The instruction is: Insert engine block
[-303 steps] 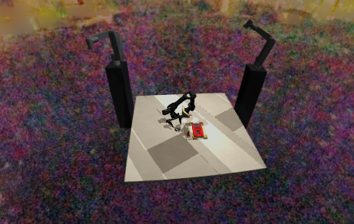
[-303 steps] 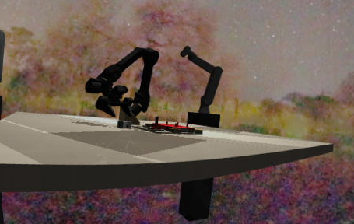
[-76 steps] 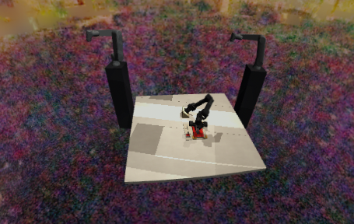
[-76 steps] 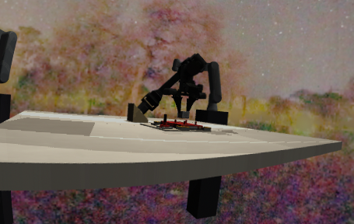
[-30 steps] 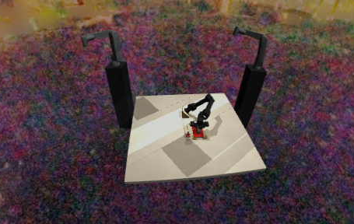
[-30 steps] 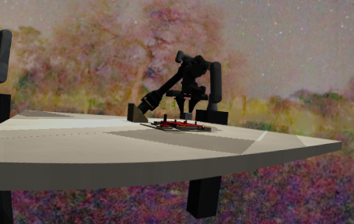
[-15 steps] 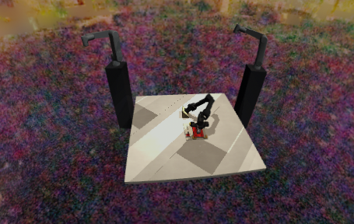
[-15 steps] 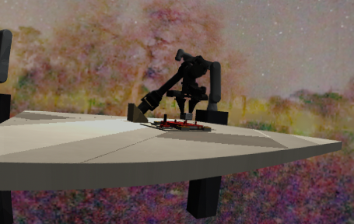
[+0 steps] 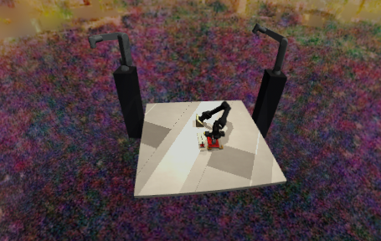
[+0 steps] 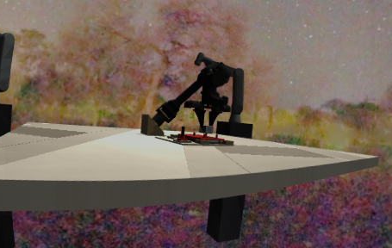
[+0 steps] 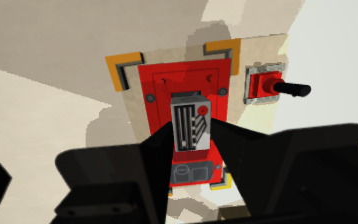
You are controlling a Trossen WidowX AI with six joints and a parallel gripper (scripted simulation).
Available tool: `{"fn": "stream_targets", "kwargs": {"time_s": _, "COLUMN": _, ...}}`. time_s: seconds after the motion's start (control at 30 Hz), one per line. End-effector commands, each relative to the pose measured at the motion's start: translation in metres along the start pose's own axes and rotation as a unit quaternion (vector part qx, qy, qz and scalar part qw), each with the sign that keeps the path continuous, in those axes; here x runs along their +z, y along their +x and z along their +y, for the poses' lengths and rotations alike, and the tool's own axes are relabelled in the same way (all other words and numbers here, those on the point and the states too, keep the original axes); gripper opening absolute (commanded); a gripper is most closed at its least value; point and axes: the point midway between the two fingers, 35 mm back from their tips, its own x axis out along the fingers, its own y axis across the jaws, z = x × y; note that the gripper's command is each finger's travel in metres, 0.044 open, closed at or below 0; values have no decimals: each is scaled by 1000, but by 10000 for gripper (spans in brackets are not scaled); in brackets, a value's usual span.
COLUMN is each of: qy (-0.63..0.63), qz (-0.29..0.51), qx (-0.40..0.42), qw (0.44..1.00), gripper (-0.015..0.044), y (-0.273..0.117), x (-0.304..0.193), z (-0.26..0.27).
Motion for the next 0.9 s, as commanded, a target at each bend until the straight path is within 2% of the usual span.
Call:
{"fn": "stream_targets", "kwargs": {"time_s": 0.0, "qy": -5, "qz": -1, "qx": 2, "qw": 1000, "gripper": 160, "y": 1, "x": 0, "z": 0}}
{"fn": "stream_targets", "kwargs": {"time_s": 0.87, "qy": 4, "qz": -1, "qx": 2, "qw": 1000, "gripper": 160, "y": 4, "x": 0, "z": 0}}
